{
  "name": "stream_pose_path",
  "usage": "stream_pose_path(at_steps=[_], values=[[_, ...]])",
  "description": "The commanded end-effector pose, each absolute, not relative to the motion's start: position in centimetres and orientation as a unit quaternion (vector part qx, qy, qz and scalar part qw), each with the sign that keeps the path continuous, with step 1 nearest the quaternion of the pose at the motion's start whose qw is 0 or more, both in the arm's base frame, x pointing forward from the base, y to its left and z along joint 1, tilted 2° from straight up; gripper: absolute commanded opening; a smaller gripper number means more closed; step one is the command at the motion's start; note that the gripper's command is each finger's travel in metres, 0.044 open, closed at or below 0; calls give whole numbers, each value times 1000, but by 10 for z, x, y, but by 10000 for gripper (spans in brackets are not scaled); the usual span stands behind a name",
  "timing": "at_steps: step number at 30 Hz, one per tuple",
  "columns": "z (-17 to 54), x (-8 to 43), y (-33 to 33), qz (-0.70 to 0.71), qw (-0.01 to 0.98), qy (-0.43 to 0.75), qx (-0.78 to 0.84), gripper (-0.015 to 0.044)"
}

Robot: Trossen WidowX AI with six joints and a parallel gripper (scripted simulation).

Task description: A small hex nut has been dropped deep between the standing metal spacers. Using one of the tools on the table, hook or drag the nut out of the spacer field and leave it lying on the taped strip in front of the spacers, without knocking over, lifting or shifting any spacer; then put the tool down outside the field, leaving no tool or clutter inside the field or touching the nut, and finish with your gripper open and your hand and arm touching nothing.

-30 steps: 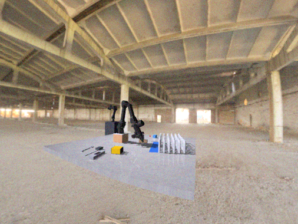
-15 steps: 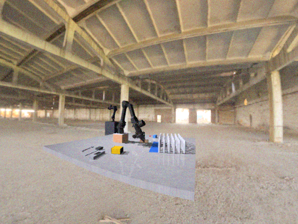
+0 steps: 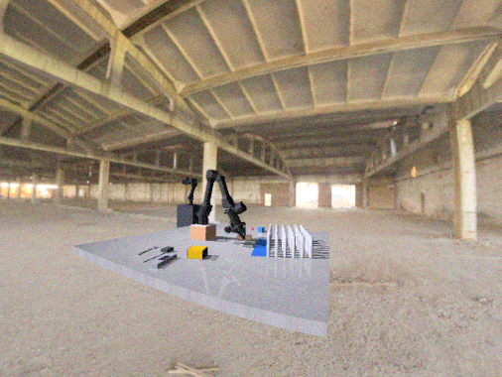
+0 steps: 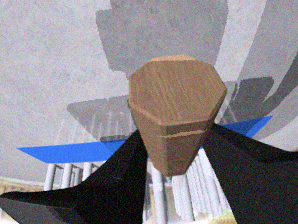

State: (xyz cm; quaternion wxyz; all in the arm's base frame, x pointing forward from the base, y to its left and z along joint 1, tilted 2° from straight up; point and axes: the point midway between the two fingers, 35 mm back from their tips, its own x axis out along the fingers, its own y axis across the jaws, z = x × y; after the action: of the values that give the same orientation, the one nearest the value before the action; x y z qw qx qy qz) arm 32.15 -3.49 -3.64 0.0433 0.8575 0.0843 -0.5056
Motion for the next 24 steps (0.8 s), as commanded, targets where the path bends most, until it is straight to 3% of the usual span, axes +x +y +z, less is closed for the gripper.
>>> stream_pose_path(at_steps=[1, 24], values=[[-37, 326, -35, -506, 43, 82, 857, 0], [-37, 341, -33, -506, 43, 82, 858, 0]])
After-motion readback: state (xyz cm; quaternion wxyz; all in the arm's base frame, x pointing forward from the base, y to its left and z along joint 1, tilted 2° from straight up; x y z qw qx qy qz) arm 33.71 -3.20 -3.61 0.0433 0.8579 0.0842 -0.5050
